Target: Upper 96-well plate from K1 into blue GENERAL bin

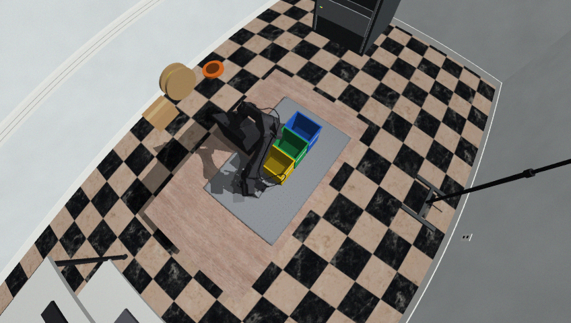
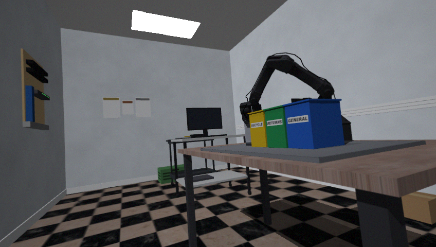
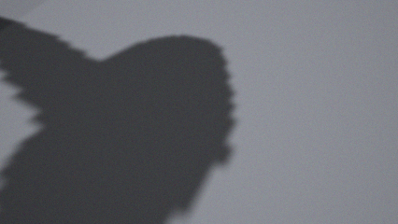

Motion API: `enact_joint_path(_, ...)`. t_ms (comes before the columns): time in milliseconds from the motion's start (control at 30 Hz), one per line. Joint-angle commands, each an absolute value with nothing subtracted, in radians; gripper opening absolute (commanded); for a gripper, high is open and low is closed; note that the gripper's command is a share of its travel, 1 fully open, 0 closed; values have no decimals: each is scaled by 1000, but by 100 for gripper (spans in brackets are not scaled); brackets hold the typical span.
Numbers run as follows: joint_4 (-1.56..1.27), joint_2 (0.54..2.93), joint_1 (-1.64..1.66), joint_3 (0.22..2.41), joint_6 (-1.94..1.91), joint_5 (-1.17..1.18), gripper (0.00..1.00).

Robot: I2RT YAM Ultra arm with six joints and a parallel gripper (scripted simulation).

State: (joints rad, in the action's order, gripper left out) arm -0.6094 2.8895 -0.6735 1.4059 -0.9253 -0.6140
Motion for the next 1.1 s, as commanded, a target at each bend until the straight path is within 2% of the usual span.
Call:
enact_joint_path(0,-569,2911,-666,1391,-926,-636,100)
enact_joint_path(300,-569,2911,-666,1391,-926,-636,100)
enact_joint_path(333,-569,2911,-666,1391,-926,-636,0)
enact_joint_path(1067,-569,2911,-667,1391,-927,-636,0)
